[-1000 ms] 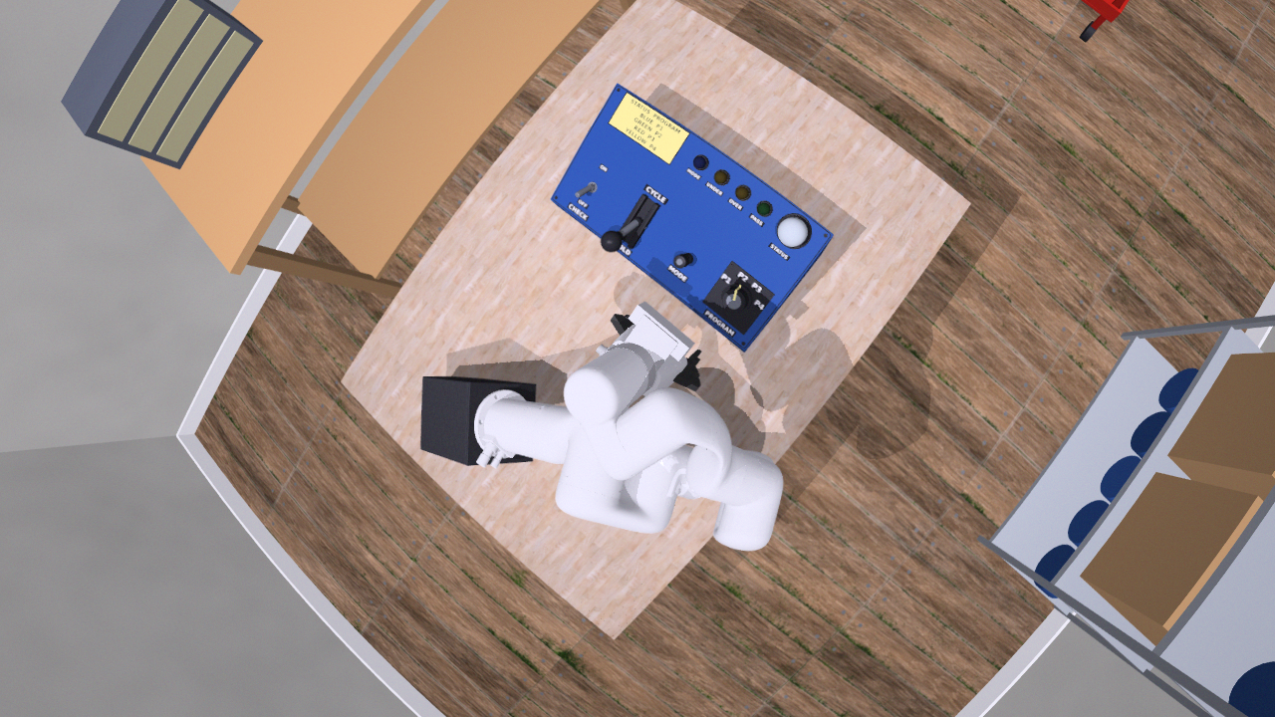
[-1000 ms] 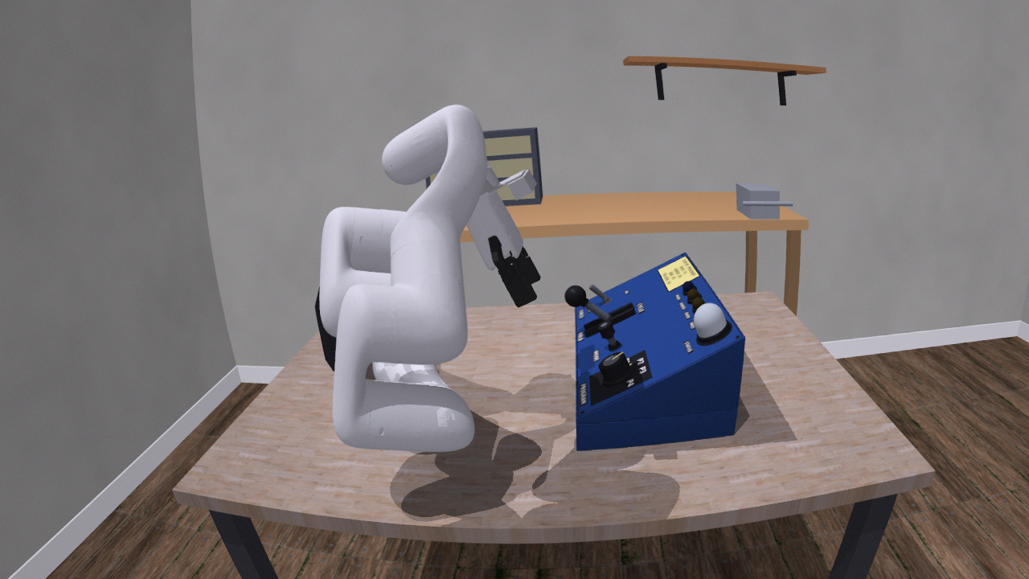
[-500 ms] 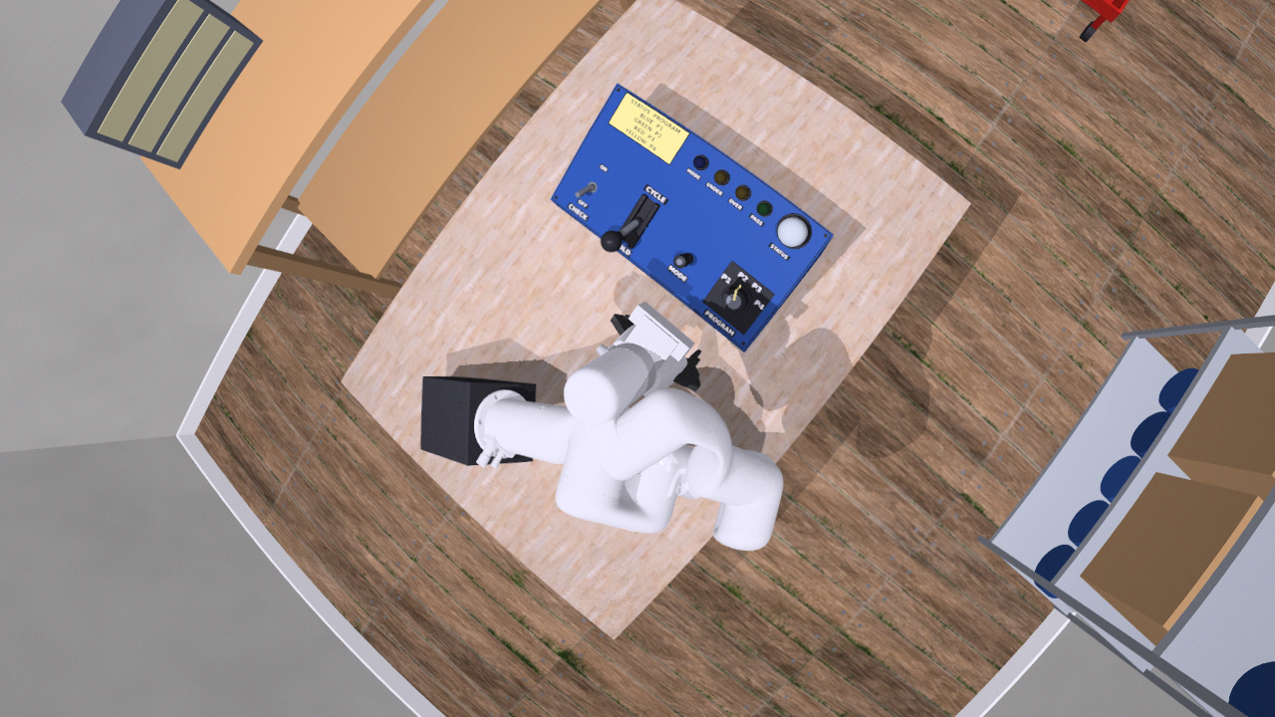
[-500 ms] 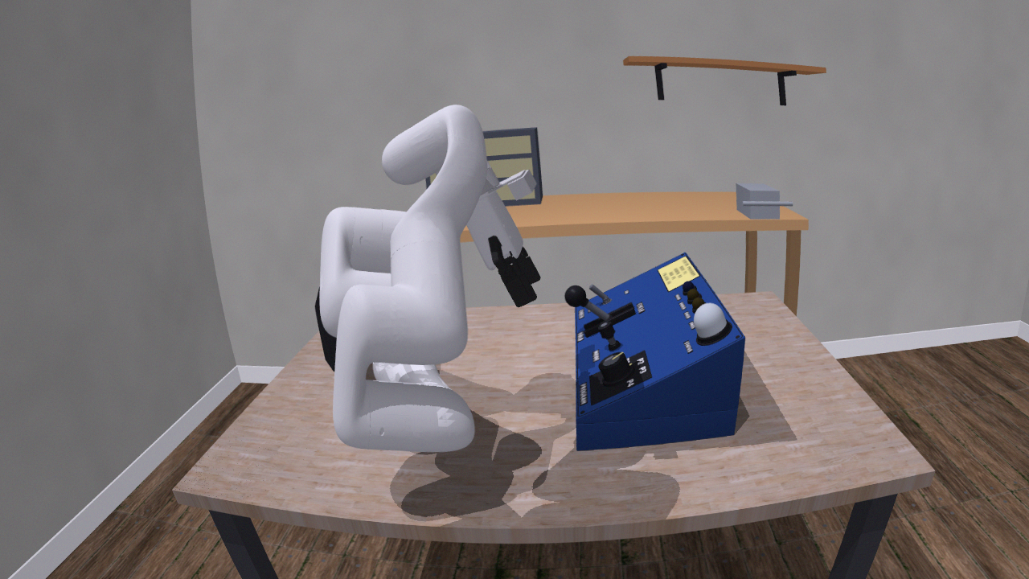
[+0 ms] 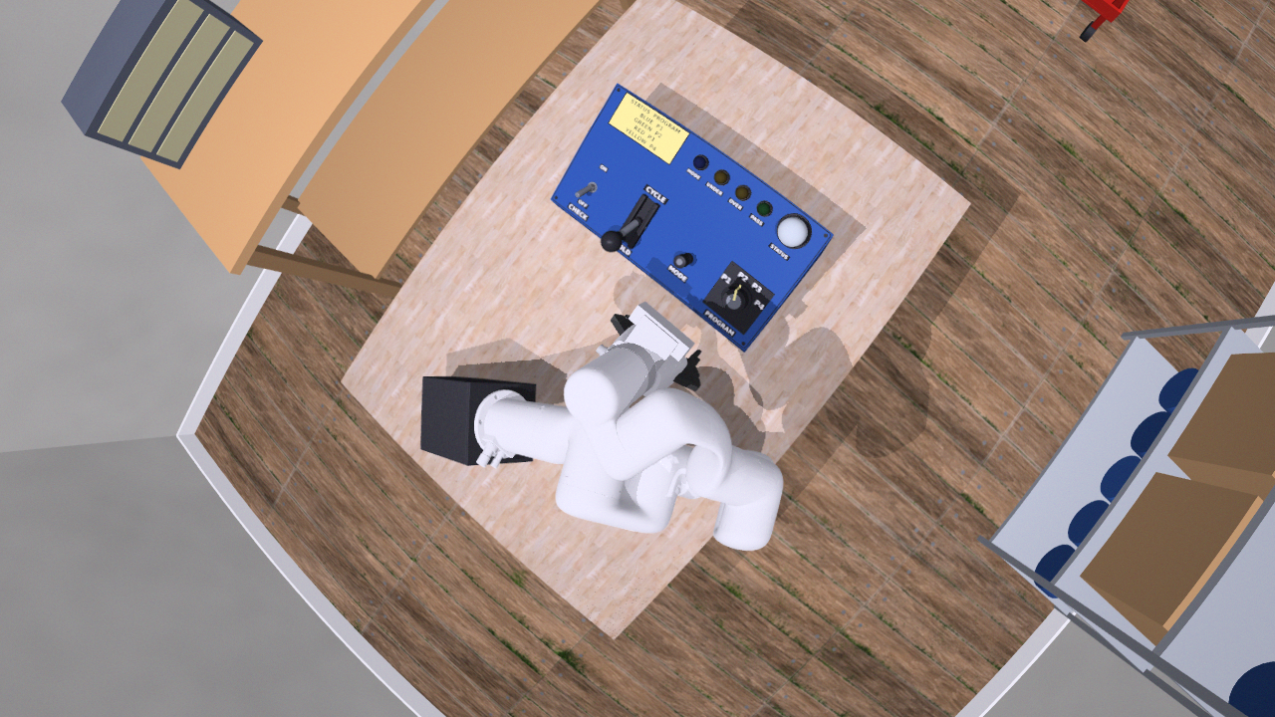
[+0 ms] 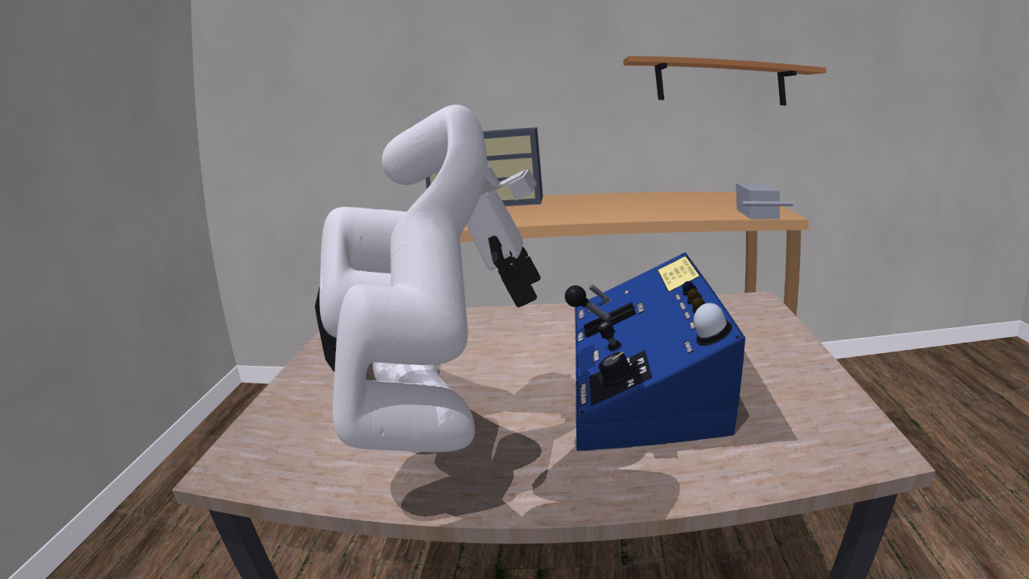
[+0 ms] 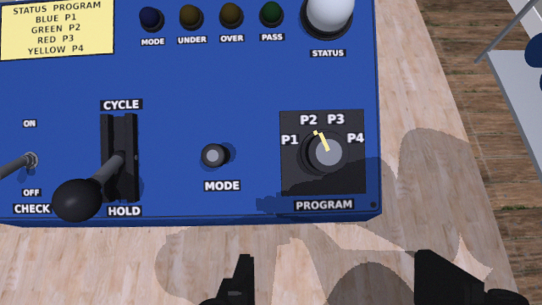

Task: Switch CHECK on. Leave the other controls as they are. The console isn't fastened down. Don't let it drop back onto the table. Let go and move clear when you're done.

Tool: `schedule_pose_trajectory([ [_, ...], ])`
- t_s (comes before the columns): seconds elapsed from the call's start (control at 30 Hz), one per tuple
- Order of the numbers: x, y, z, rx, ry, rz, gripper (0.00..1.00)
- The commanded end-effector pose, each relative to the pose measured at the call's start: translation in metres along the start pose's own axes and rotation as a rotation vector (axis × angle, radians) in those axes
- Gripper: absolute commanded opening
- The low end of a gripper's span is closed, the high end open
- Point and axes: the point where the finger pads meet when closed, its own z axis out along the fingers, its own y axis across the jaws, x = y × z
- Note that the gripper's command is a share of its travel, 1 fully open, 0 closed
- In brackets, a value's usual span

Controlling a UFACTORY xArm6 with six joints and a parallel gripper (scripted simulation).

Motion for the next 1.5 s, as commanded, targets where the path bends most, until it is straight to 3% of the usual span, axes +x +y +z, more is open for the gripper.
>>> schedule_pose_trajectory([
  [0.0, 0.0003, 0.0000, -0.0002, 0.001, 0.000, 0.000, 1.00],
  [1.47, 0.0003, 0.0000, -0.0070, 0.001, 0.000, 0.000, 1.00],
])
